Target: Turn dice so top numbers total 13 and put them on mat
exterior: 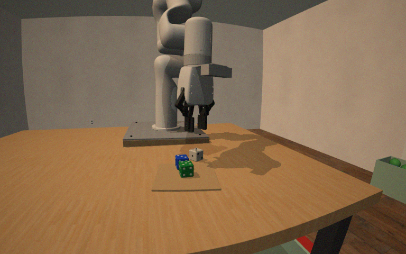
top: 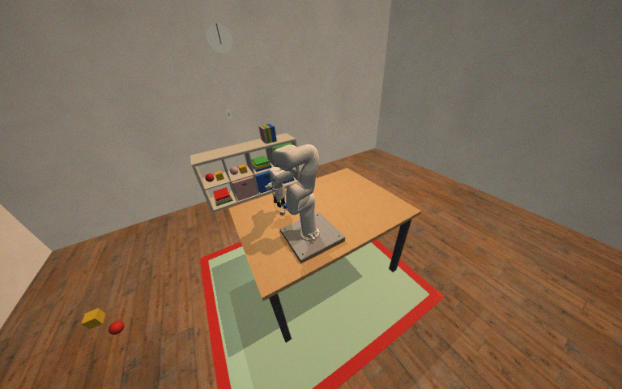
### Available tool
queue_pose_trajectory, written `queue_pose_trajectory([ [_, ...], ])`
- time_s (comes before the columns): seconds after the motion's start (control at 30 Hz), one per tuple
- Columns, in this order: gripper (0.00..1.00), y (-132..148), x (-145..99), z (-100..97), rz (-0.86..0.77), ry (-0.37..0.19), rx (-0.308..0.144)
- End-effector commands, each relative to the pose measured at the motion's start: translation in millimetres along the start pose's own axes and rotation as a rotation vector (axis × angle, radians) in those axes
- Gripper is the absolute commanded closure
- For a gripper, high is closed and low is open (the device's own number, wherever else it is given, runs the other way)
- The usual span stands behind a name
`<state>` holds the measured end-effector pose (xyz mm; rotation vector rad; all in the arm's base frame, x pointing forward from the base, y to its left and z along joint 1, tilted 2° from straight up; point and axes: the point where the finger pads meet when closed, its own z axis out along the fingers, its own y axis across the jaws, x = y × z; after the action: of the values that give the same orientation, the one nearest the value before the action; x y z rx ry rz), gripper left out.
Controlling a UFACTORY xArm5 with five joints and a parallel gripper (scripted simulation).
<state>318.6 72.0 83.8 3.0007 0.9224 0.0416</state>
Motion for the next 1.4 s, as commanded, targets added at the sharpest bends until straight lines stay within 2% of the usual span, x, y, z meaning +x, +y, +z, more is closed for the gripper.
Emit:
queue_pose_trajectory([
  [0.0,0.53,0.4,1.1,-0.2,0.000,0.003,-0.001],
  [1.37,0.53,-1.5,1.7,46.2,0.000,0.003,-0.001],
])
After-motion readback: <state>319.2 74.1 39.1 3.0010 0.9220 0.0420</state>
